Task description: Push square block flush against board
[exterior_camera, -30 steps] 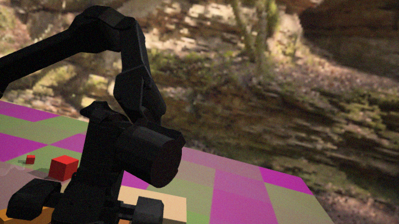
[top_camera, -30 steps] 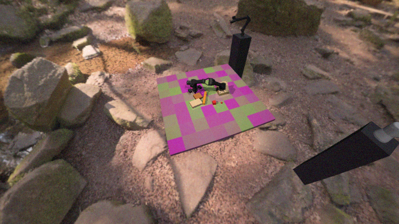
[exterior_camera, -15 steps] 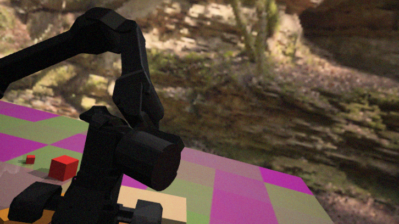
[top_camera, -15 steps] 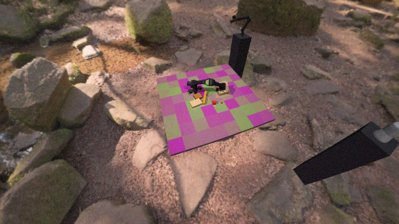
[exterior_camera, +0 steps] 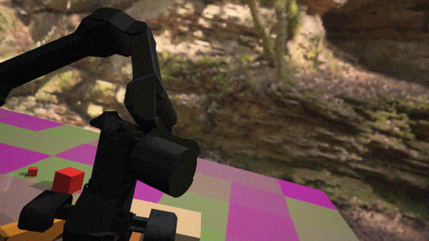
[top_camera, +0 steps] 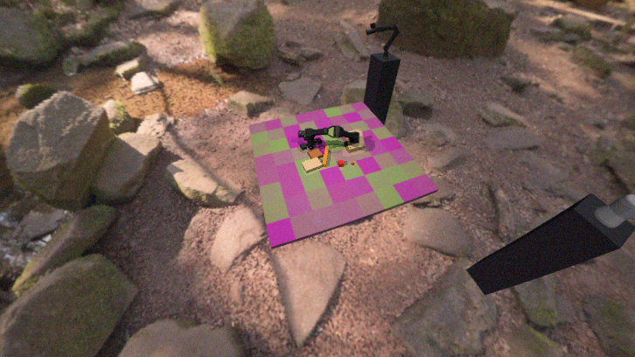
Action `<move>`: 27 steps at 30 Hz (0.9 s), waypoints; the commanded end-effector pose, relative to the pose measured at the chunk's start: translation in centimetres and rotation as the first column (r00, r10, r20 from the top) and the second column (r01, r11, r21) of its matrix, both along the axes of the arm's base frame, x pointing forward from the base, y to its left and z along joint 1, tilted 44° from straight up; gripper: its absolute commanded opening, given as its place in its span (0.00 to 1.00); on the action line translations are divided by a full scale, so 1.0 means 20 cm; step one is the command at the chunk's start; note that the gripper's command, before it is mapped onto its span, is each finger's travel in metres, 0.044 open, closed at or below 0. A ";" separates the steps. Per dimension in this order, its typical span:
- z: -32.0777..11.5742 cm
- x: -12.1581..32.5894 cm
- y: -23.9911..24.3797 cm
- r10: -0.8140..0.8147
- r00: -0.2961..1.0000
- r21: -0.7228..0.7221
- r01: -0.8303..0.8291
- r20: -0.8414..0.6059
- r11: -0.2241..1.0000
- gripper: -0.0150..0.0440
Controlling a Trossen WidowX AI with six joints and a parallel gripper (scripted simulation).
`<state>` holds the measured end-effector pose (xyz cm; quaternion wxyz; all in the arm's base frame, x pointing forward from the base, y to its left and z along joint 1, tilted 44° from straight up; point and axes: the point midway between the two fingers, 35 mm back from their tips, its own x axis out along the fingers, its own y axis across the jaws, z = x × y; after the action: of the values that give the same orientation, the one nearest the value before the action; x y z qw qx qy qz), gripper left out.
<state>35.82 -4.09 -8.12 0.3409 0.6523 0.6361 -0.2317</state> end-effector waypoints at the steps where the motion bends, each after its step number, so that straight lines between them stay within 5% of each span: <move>1: 0.02 0.00 0.04 0.003 1.000 0.006 -0.003 -0.002 1.000 0.25; 27: 0.12 -0.02 0.14 0.003 1.000 0.006 -0.003 -0.002 1.000 0.25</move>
<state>35.74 -2.24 -6.11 0.3430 0.6534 0.6334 -0.2329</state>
